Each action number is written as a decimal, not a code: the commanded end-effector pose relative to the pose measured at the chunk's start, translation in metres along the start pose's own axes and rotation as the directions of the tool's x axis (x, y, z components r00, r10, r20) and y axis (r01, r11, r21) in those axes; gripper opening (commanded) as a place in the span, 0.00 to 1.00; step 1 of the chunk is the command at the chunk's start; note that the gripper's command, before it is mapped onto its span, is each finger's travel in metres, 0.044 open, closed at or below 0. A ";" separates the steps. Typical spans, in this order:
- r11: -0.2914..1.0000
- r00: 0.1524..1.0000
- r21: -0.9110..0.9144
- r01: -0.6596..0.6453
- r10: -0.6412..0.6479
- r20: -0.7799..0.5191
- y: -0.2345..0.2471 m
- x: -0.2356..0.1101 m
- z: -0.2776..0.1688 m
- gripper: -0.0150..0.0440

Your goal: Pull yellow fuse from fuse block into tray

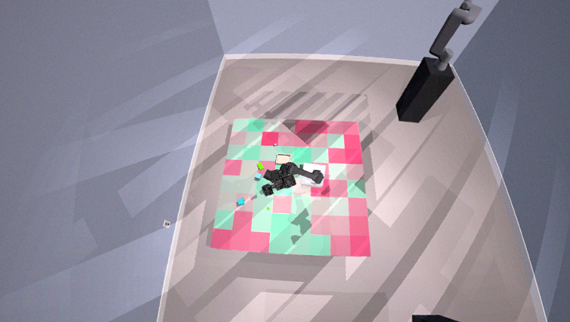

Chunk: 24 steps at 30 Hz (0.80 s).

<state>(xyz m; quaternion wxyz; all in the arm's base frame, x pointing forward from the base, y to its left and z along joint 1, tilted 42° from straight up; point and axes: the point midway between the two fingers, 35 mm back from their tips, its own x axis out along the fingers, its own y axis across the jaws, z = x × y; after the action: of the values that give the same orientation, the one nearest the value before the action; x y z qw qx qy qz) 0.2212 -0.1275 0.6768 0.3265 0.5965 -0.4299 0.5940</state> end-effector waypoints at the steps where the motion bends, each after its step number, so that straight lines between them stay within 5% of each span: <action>1: 1.000 1.000 0.002 -0.003 0.003 -0.003 0.002 0.001 -0.001 0.78; 10: 0.987 0.965 0.003 -0.159 0.156 -0.213 0.101 0.026 -0.068 0.38; 24: 0.967 0.690 0.034 -0.254 0.206 -0.694 0.190 -0.009 -0.266 0.37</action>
<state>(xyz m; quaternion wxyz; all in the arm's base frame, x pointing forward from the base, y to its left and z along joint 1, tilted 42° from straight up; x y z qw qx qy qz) -0.0402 -0.0074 0.6794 0.3820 0.3098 -0.3972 0.7748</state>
